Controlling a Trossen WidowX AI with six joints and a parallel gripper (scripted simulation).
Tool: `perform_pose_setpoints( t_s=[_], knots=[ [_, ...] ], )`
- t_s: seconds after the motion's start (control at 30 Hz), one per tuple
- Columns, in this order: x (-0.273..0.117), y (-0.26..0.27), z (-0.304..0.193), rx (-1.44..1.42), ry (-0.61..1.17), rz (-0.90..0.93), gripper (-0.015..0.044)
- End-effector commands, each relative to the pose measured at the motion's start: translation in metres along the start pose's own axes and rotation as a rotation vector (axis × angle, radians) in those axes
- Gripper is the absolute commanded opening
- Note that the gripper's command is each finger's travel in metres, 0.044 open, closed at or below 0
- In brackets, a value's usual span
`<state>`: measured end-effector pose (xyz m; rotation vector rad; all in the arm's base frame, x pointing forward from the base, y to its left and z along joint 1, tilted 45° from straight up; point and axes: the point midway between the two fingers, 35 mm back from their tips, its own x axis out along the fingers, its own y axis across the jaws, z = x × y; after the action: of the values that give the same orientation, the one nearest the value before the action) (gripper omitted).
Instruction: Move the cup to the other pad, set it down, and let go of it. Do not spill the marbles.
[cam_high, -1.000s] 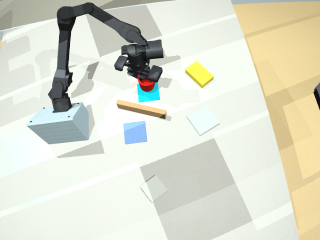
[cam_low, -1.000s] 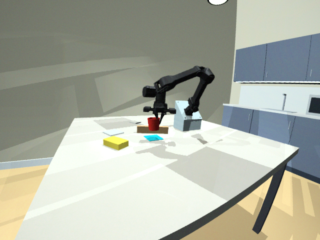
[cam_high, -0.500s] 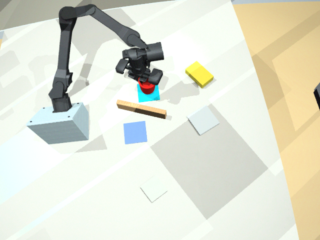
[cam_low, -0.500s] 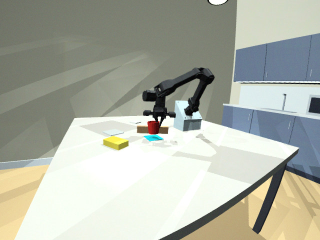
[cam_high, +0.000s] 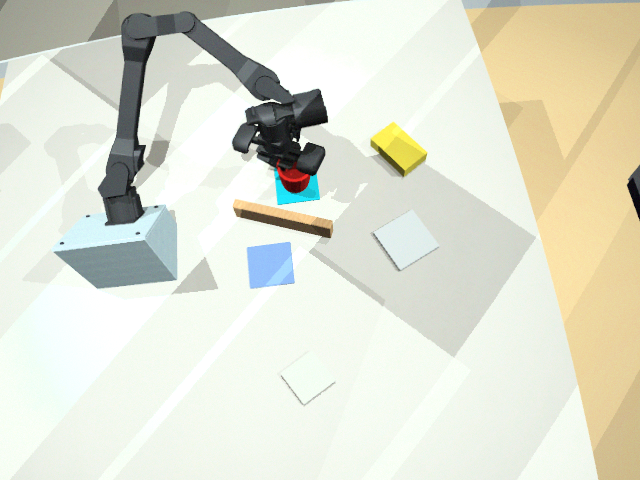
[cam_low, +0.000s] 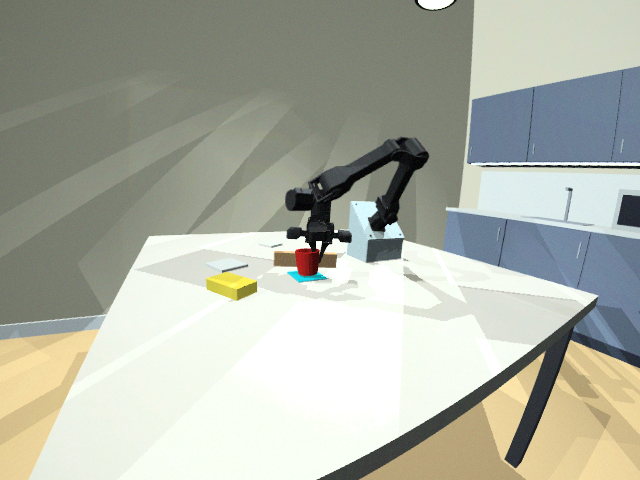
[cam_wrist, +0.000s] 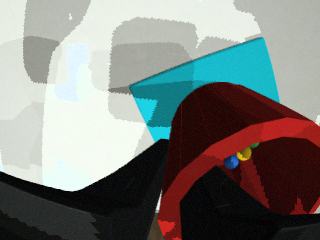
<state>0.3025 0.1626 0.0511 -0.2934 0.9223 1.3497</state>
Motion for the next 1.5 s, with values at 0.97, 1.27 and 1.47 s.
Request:
perform_pose_setpoints(
  t_s=[0.97, 1.27, 1.47],
  knots=[
    [-0.011, -0.001, 0.0, 0.002, 0.002, 0.0, 0.0128],
    [-0.024, -0.002, -0.001, 0.004, 0.003, 0.001, 0.0128],
    [-0.033, -0.002, -0.002, 0.006, 0.003, 0.002, 0.0128]
  ],
)
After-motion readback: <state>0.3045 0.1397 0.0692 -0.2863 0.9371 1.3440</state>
